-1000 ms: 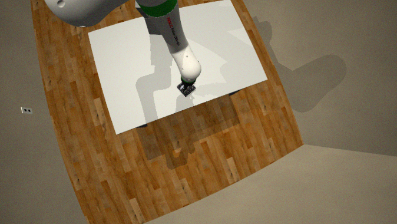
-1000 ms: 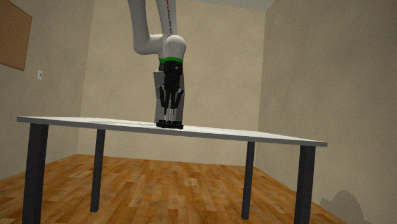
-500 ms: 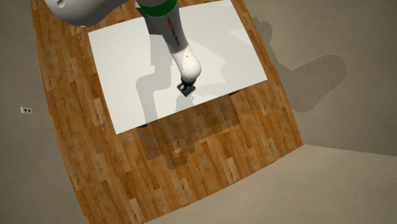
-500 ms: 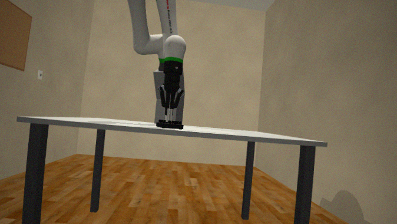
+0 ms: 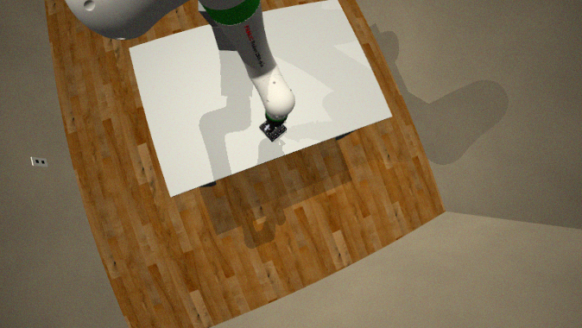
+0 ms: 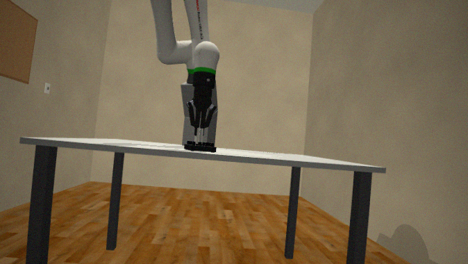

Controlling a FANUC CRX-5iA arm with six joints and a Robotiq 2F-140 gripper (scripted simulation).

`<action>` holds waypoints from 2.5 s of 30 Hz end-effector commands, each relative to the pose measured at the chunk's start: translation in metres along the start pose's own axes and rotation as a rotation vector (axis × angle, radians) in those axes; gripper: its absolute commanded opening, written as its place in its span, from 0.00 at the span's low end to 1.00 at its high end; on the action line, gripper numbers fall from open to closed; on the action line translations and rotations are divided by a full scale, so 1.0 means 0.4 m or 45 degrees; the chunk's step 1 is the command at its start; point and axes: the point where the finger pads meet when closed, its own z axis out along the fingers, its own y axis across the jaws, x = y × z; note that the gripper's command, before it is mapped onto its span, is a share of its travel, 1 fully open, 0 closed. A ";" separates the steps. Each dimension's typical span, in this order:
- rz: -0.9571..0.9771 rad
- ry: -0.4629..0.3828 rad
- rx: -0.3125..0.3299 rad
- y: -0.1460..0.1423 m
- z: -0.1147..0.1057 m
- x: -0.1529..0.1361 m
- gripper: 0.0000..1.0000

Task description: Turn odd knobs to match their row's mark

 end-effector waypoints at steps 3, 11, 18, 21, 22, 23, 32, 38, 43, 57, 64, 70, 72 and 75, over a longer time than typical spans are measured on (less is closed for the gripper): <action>0.000 0.000 0.000 0.000 0.000 0.000 0.05; 0.012 0.000 0.000 0.000 0.000 0.000 0.05; 0.038 0.000 0.000 0.000 0.000 0.000 0.05; 0.063 0.000 0.000 0.000 0.000 0.000 0.05; 0.073 0.000 0.000 0.000 0.000 0.000 0.05; 0.084 0.000 0.000 0.000 0.000 0.000 0.05; 0.186 0.000 0.000 0.000 0.000 0.000 0.05; 0.309 0.000 0.000 0.000 0.000 0.000 0.05; 0.434 0.000 0.000 0.000 0.000 0.000 0.05; 0.800 0.000 0.000 0.000 0.000 0.000 0.05; 0.970 0.000 0.000 0.000 0.000 0.000 0.05; 1.176 0.000 0.000 0.000 0.000 0.000 0.05; 1.244 0.000 0.000 0.000 0.000 0.000 0.05; 1.344 0.000 0.000 0.000 0.000 0.000 0.05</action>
